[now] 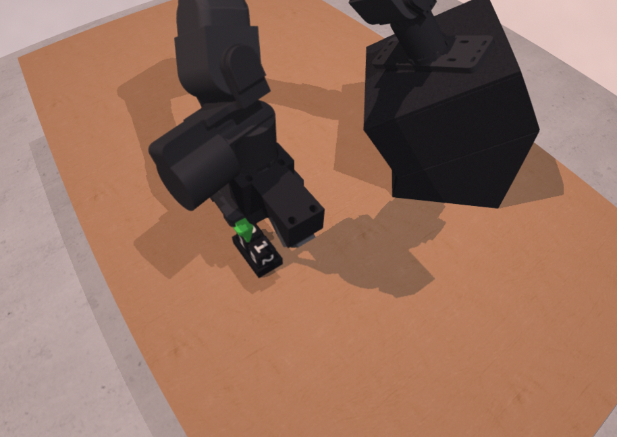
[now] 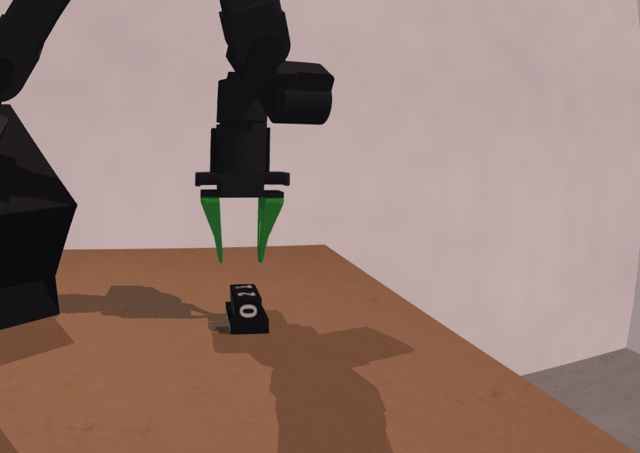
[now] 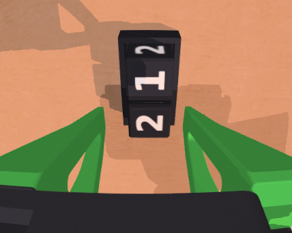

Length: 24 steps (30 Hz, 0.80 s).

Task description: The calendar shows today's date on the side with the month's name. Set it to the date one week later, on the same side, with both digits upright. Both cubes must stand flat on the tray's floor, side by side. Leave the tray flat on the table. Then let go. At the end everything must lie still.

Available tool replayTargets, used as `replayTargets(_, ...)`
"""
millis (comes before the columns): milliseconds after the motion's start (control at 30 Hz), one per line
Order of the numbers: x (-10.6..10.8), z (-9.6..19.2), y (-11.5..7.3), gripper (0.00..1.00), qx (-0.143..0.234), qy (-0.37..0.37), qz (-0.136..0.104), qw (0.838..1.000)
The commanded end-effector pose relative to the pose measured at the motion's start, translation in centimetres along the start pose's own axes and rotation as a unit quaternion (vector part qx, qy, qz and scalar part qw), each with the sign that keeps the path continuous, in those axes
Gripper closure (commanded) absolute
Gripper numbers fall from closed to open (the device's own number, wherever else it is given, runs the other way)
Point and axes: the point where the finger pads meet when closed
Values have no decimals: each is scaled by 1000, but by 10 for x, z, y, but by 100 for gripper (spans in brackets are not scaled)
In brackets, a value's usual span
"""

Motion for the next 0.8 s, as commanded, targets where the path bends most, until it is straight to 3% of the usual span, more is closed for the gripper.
replayTargets(0, 5, -7, 8, 55, -10, -11, -1, 1000)
replayTargets(67, -3, -5, 10, 55, -9, -4, 6, 1000)
replayTargets(300, 0, -7, 17, 55, -10, -8, 4, 1000)
replayTargets(333, -5, -4, 11, 55, -11, -2, 16, 1000)
replayTargets(433, -3, -7, 21, 55, -10, -6, 7, 1000)
replayTargets(567, -6, -5, 18, 55, -11, -3, 15, 1000)
replayTargets(667, 0, -8, 25, 55, -10, -9, 4, 1000)
replayTargets(767, -5, -7, 20, 55, -12, -6, 14, 1000)
Point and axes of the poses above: the point where the finger pads meet when closed, its own y axis out along the fingers, its own x axis across the jaws, z = x × y, and after that the axes turned 7 degrees about -y, right-handed
